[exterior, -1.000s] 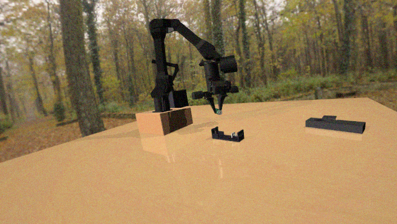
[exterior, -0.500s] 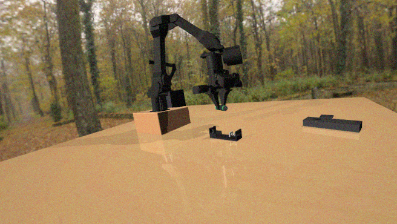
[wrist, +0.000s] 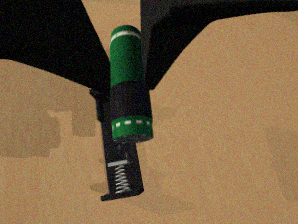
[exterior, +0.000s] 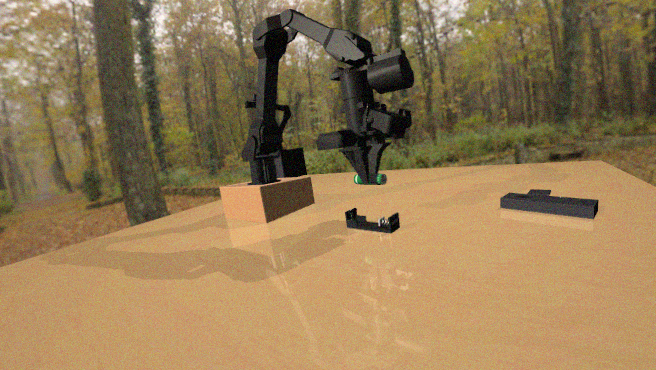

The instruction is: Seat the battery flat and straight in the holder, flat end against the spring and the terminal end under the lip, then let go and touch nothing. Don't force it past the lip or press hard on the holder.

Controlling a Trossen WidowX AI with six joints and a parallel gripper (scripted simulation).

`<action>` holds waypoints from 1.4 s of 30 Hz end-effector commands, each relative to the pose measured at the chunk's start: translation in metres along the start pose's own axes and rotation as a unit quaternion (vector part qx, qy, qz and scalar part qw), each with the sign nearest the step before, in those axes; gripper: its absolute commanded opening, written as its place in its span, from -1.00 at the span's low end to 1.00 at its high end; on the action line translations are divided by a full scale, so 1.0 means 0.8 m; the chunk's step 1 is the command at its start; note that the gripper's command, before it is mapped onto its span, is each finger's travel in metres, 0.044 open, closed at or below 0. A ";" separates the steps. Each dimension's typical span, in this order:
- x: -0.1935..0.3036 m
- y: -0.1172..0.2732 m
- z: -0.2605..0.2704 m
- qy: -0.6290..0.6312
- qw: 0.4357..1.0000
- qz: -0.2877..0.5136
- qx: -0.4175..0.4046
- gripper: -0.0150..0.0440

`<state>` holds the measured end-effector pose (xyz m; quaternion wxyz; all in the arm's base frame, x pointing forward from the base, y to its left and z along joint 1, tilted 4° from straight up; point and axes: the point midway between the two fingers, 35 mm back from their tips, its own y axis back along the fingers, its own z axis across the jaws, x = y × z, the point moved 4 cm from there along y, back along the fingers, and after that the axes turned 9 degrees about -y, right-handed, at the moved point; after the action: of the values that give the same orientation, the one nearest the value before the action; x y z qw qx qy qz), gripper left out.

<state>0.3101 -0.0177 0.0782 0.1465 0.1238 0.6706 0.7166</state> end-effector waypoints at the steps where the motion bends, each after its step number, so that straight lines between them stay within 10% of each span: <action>1: -0.025 0.002 -0.032 0.046 0.999 0.003 0.001 -0.29; 42: -0.033 -0.054 -0.029 0.045 0.986 0.159 0.030 -0.29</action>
<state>0.3264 -0.0466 0.0365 0.0084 0.1947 0.6695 0.7168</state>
